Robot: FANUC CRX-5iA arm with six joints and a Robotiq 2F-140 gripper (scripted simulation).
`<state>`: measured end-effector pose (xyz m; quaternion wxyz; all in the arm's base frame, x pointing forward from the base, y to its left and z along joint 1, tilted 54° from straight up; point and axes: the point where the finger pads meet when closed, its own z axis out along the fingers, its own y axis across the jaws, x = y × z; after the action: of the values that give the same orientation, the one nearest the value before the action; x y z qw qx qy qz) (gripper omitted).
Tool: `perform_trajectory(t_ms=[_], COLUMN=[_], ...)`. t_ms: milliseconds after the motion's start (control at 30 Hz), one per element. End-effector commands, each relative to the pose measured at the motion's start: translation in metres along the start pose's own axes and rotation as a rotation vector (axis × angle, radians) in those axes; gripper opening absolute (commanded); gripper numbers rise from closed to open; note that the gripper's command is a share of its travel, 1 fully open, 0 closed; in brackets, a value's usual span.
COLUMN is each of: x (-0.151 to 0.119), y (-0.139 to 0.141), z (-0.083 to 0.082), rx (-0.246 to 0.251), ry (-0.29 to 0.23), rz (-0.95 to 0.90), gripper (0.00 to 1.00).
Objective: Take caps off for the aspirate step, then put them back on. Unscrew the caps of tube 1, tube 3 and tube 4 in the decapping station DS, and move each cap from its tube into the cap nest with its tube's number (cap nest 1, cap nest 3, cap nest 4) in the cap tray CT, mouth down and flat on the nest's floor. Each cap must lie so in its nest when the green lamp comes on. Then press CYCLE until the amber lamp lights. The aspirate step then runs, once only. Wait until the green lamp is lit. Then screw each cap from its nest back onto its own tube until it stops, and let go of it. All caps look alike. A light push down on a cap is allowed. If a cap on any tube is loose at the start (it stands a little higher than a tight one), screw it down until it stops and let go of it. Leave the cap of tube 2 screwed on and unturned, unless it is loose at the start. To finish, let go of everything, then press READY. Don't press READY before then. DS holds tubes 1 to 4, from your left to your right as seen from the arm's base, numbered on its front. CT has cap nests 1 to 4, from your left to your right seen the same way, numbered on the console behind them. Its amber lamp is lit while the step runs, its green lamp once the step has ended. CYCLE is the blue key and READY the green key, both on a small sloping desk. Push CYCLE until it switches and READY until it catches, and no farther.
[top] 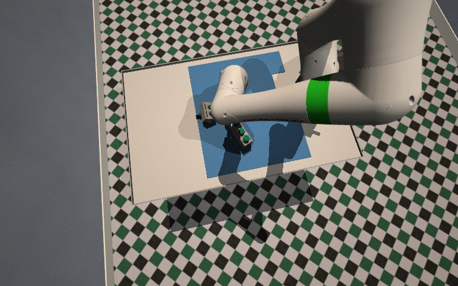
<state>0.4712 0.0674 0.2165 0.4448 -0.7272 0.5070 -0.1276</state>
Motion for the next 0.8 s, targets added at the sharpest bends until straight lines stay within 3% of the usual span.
perform_trajectory(t_ms=[0, 267, 533, 567, 767], x=[-0.0003, -0.0003, -0.0003, -0.0003, -0.0003], y=[-0.0002, -0.0002, -0.0002, -0.0002, -0.0002], z=[0.0004, 0.0008, 0.0008, 0.0008, 0.0008], rx=[-0.012, -0.010, -0.010, -0.010, -0.010], ry=[0.017, 0.018, 0.018, 0.018, 0.018], rz=[0.131, 0.383, 0.383, 0.383, 0.383], gripper=[0.00, 0.00, 0.00, 0.35, 0.35])
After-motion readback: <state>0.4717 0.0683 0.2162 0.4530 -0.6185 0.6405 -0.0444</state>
